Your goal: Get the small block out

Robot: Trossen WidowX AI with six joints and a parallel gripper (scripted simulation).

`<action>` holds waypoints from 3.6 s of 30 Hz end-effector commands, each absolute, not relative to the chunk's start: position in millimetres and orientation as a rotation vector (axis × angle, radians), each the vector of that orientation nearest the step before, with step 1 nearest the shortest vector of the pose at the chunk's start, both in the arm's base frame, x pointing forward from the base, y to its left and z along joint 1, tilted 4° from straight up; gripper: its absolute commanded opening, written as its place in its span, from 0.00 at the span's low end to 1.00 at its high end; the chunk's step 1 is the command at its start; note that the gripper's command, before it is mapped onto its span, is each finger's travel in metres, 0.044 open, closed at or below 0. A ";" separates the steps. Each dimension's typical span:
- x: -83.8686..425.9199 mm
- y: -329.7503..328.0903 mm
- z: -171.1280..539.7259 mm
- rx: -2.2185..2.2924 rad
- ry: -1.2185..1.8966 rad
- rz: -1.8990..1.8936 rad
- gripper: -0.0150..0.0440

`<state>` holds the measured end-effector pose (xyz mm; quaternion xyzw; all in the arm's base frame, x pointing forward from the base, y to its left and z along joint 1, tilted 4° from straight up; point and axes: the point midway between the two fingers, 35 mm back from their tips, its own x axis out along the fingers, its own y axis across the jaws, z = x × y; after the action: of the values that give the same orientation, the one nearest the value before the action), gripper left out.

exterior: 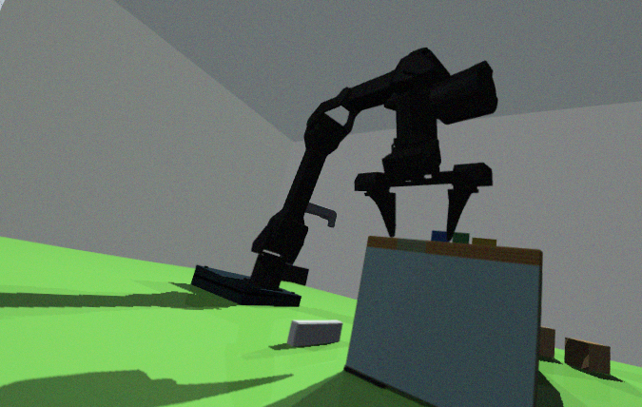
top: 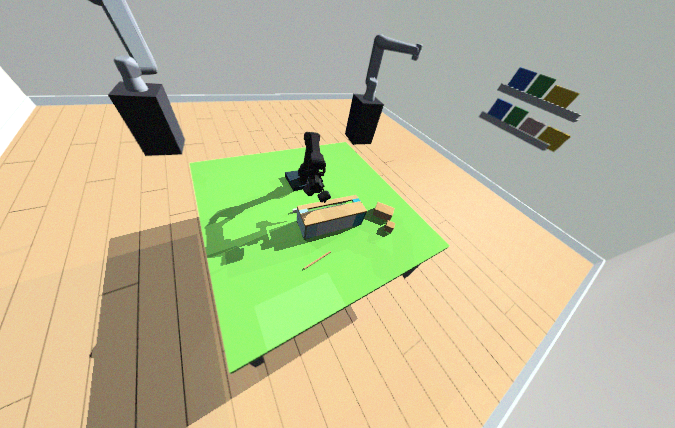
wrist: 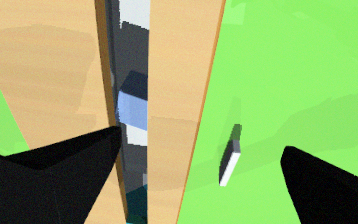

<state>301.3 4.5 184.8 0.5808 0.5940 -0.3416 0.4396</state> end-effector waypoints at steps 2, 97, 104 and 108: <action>300.2 3.9 183.6 1.458 1.481 -0.887 0.93; 302.4 42.4 113.8 1.461 1.478 -0.873 0.93; 302.0 49.5 114.3 1.461 1.478 -0.873 0.93; 301.7 53.5 114.5 1.461 1.478 -0.872 0.93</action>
<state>303.1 50.6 114.5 0.5848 0.5928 -0.3487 0.4302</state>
